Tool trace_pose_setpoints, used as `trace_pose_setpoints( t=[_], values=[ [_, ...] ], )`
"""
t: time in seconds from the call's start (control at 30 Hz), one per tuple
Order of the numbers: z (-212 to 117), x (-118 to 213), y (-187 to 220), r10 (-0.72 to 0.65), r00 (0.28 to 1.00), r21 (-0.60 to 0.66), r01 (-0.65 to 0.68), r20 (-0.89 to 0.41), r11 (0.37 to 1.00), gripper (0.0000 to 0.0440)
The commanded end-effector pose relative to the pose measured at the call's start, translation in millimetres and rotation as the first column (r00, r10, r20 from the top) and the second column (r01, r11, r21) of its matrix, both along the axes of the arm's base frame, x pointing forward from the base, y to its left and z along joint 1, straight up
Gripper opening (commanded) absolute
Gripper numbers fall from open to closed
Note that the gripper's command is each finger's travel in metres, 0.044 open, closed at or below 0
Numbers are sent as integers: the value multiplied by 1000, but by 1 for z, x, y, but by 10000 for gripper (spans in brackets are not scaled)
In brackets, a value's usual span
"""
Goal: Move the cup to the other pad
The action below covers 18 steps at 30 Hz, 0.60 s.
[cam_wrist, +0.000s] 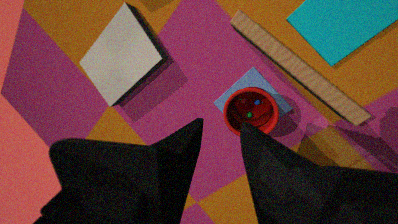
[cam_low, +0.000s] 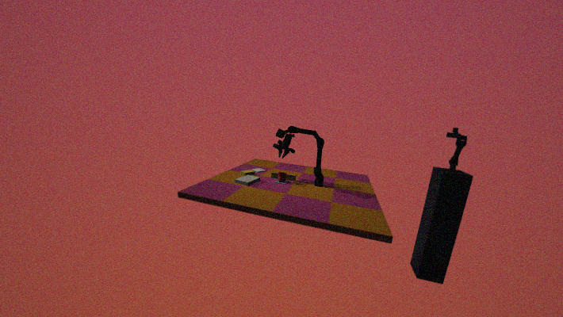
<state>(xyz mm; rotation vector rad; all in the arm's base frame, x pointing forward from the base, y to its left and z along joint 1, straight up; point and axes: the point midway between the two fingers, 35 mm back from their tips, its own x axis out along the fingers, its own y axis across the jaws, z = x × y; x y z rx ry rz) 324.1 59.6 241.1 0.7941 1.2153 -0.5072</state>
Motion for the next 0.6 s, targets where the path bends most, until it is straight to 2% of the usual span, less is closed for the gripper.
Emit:
trace_pose_setpoints(
  t=[0.0,0.57],
  values=[
    [-10,-2,-3,-14,998,-15,13,-57,1000,132],
    [-53,-15,-13,-66,960,-86,44,-273,995,147]
  ],
)
